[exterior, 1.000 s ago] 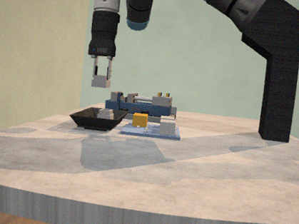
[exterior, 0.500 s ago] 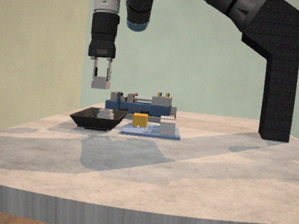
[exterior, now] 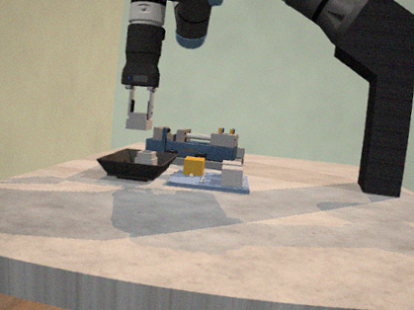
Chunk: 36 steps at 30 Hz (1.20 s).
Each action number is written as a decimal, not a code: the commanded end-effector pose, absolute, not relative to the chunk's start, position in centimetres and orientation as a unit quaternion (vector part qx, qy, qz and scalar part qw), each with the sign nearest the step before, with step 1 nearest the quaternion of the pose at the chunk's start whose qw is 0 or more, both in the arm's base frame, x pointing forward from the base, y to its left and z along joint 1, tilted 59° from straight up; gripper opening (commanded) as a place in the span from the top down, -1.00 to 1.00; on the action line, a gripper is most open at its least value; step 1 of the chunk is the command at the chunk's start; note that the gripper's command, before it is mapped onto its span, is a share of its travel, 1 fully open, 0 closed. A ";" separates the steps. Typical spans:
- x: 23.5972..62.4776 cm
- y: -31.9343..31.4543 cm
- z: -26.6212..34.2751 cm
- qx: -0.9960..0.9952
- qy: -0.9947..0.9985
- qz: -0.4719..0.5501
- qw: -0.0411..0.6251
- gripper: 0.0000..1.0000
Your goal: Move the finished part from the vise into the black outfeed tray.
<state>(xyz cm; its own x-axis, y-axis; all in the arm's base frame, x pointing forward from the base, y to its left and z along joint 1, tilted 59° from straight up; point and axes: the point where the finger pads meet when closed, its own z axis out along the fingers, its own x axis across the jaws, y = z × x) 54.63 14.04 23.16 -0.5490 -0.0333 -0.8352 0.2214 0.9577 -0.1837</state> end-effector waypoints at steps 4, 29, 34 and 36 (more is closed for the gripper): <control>55.6 13.7 22.6 0.054 0.869 -0.135 0.472 1.00; 59.0 12.5 20.4 0.054 0.869 -0.135 0.472 1.00; 59.7 12.3 20.0 0.054 0.869 -0.135 0.472 1.00; 60.0 12.2 19.8 0.054 0.869 -0.135 0.472 1.00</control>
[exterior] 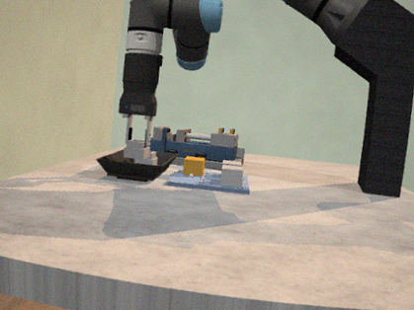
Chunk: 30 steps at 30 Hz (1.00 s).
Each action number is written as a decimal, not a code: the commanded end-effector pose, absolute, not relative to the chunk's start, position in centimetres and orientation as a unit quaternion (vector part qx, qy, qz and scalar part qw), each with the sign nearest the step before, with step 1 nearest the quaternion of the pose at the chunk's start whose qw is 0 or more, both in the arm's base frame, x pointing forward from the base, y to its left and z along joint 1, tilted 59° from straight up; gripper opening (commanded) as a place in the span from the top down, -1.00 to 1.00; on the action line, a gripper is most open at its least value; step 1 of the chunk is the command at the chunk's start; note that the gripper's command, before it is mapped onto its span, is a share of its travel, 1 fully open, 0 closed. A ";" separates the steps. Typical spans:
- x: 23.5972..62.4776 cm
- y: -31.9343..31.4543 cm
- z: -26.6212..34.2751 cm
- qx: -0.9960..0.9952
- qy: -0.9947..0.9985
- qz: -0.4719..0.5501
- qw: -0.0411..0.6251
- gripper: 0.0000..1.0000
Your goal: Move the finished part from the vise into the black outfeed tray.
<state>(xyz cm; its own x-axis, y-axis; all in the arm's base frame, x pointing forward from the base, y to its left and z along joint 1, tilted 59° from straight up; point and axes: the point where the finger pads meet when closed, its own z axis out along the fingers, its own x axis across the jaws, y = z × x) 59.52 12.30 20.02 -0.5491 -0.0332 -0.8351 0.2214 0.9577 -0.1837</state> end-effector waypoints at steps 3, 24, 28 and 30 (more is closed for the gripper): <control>60.3 12.1 19.6 0.054 0.869 -0.135 0.472 1.00; 61.2 11.8 19.0 0.054 0.869 -0.135 0.472 1.00; 61.2 11.8 19.0 0.054 0.869 -0.135 0.472 1.00; 61.2 11.8 19.0 0.054 0.869 -0.135 0.472 1.00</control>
